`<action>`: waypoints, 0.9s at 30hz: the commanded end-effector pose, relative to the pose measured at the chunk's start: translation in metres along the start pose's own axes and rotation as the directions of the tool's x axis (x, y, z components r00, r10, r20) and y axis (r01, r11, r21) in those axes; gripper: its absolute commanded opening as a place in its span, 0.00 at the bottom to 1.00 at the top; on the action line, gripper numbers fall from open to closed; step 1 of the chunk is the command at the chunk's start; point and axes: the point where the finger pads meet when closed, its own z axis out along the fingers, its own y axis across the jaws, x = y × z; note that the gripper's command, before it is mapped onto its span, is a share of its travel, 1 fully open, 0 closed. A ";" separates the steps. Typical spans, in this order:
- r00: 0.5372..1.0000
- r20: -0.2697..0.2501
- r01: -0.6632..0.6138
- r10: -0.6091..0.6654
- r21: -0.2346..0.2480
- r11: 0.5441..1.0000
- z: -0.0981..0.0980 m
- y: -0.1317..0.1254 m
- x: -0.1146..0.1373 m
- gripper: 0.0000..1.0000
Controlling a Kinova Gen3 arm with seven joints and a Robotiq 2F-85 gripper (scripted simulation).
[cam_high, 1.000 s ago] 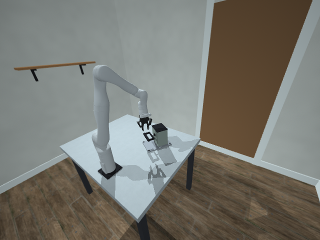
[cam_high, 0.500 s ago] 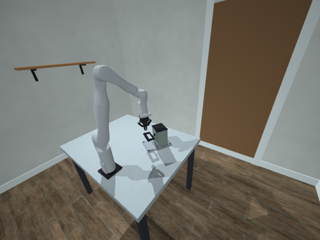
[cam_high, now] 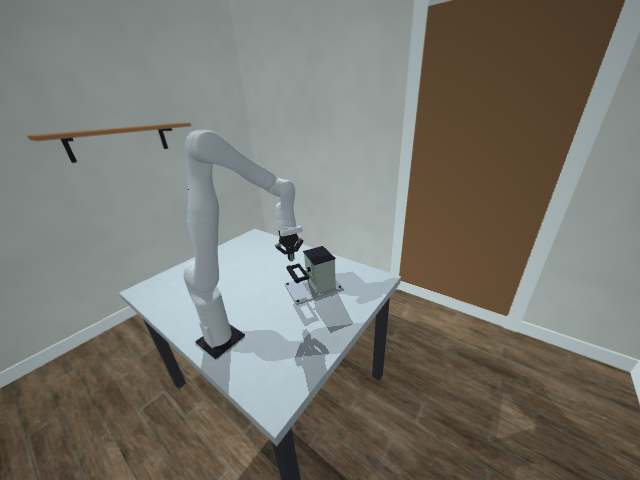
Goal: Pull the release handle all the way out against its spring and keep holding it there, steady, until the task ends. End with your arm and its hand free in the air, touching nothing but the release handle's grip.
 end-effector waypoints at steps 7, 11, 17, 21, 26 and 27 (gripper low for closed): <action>1.000 0.007 0.002 -0.002 0.002 1.000 0.001 -0.001 -0.002 0.50; 1.000 0.007 0.002 -0.002 0.002 1.000 0.001 -0.001 -0.002 0.50; 1.000 0.007 0.002 -0.002 0.002 1.000 0.001 -0.001 -0.002 0.50; 1.000 0.007 0.002 -0.002 0.002 1.000 0.001 -0.001 -0.002 0.50; 1.000 0.007 0.002 -0.002 0.002 1.000 0.001 -0.001 -0.002 0.50; 1.000 0.007 0.002 -0.002 0.002 1.000 0.001 -0.001 -0.002 0.50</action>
